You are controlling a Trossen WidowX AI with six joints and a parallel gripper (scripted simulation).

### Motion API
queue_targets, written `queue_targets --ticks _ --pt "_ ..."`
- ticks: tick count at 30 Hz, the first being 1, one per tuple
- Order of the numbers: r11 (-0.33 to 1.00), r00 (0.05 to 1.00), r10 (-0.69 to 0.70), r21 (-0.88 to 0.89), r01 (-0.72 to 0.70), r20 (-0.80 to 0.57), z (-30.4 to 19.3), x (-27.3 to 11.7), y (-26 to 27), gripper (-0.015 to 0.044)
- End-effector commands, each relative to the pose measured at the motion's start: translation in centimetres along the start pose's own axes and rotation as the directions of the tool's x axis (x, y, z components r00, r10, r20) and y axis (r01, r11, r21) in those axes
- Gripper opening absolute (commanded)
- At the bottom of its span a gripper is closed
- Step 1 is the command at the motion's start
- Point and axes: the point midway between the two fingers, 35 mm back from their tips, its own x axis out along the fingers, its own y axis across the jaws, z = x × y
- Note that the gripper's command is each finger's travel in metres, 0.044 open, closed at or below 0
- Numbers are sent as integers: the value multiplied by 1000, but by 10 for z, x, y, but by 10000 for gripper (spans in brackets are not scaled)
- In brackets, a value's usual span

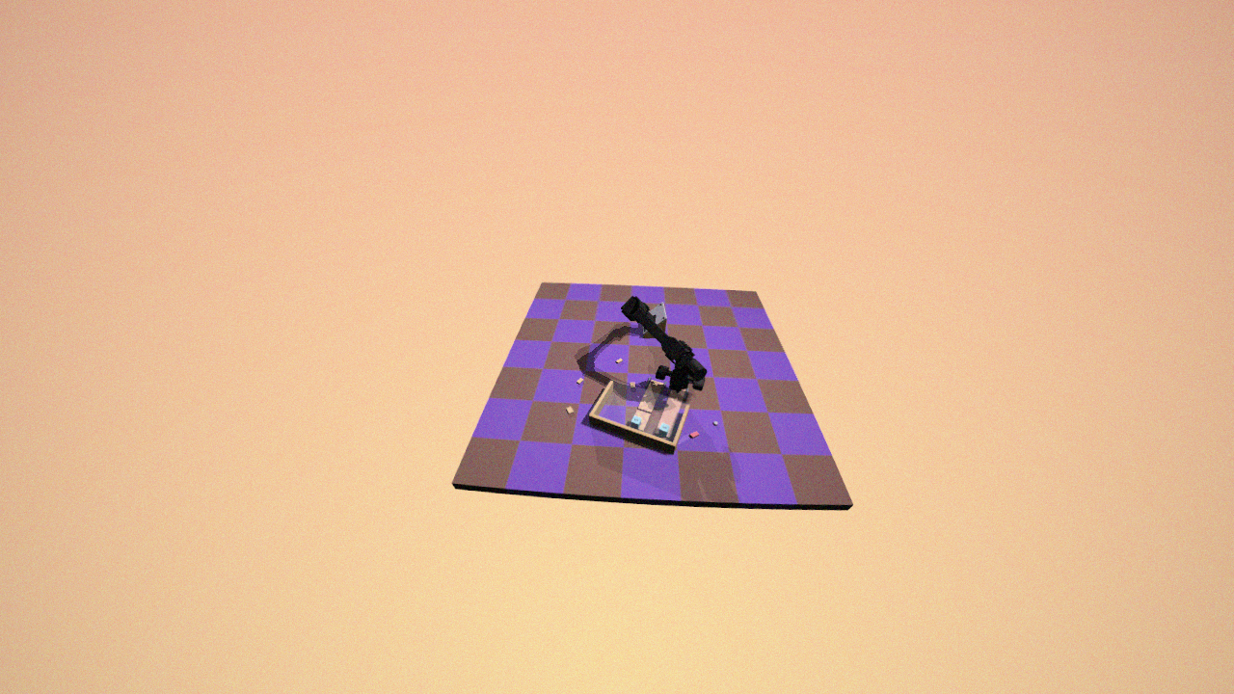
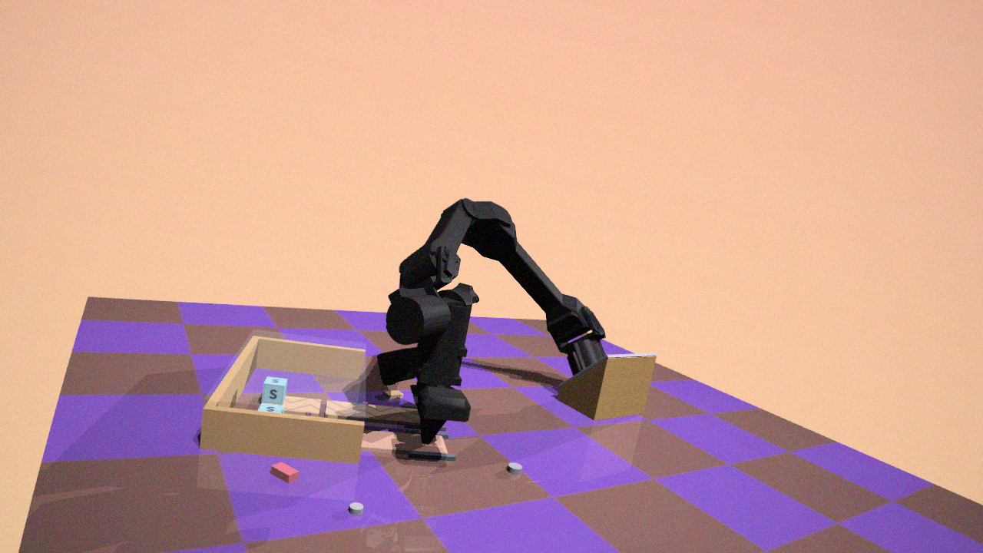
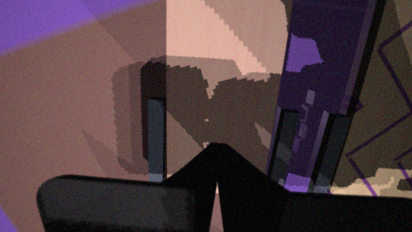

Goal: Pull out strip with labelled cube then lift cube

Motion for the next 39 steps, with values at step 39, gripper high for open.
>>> queue_targets --ticks 39 --pt "1000 1000 -2 -7 2 -15 -70 3 2 0"
